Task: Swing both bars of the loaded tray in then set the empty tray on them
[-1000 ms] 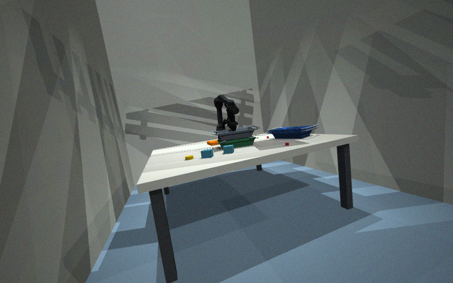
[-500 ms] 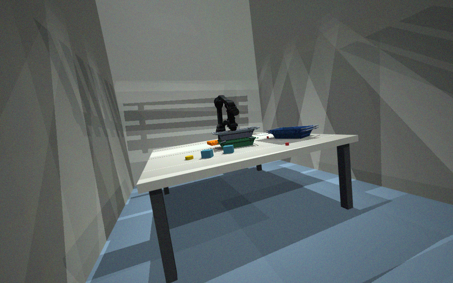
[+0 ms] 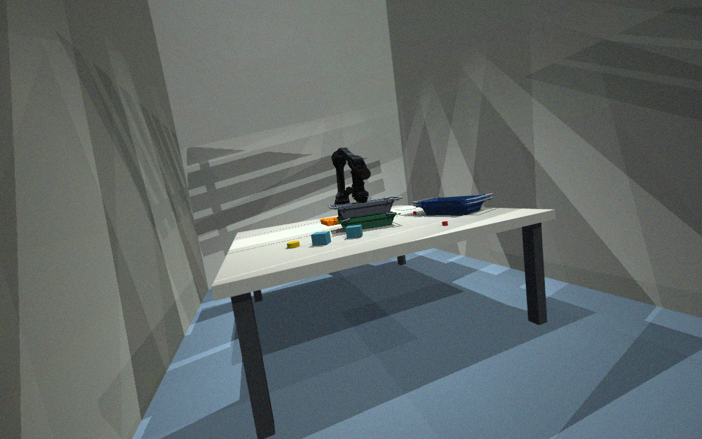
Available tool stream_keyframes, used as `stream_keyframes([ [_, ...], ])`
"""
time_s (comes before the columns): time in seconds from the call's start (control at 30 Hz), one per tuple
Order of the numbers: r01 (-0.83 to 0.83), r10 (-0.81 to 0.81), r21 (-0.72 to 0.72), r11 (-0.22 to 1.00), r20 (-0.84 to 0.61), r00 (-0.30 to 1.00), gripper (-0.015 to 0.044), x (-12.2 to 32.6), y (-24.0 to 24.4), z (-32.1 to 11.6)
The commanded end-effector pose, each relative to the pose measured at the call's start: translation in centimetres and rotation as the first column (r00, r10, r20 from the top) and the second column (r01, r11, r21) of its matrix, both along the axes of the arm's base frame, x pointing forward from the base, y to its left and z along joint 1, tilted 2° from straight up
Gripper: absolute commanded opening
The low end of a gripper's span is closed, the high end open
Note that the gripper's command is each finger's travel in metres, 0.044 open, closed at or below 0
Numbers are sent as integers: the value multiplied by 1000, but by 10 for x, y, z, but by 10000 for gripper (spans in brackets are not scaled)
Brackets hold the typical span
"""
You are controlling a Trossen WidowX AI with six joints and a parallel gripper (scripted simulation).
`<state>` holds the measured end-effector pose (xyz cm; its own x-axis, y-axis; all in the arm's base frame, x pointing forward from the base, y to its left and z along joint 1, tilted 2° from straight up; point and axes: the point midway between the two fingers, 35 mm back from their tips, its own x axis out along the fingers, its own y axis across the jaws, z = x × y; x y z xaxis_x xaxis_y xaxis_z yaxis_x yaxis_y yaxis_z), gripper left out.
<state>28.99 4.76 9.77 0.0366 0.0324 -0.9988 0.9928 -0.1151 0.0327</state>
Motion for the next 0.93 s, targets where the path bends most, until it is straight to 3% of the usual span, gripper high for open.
stream_keyframes([
  [0.0,0,0,0,1000,0,1000,440,0,0,0],
  [0.27,0,0,0,1000,0,1000,440,1,0,8],
  [0.9,2,-2,2,1000,-4,1000,440,-2,-3,102],
])
